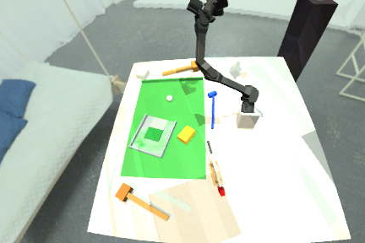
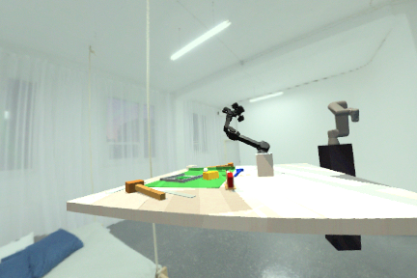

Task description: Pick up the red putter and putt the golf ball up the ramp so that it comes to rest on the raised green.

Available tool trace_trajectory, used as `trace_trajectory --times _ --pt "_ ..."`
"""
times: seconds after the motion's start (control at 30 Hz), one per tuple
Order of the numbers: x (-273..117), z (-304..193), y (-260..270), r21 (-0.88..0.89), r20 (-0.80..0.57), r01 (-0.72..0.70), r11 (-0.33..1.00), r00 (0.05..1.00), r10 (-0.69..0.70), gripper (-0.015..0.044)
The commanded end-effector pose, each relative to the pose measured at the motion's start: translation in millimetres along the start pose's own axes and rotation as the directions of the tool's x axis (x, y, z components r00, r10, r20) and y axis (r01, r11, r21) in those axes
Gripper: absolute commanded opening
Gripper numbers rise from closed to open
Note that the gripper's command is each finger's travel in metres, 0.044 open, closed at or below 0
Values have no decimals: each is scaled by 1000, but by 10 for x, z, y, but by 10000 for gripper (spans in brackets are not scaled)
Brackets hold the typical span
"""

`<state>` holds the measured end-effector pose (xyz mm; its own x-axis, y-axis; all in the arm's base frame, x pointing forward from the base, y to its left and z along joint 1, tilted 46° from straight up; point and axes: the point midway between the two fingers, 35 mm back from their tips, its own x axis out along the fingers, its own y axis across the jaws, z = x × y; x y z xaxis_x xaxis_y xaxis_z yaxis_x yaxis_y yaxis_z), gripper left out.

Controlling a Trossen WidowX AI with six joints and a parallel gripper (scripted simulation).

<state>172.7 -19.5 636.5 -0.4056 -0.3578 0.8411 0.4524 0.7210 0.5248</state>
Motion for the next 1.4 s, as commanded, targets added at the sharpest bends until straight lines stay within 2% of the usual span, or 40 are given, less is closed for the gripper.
trace_trajectory --times 0.0,0.03,0.3,0.5,0.67,0.97,1.17,1.37 --pt "9 20 -1 1 1 3 1000 1000 -3 426" --pt "37 81 -5 4 2 13 1000 1000 -13 440" --pt "481 878 -331 37 -16 192 981 981 -192 440" --pt "793 1231 -879 8 -84 350 937 934 -348 440" --pt "980 1301 -1452 -51 -175 471 881 864 -472 440" --pt "1030 917 -2535 -247 -388 597 763 661 -643 440" --pt "808 403 -3007 -360 -547 596 718 488 -680 440" --pt "431 -202 -3406 -481 -662 538 692 295 -689 440"
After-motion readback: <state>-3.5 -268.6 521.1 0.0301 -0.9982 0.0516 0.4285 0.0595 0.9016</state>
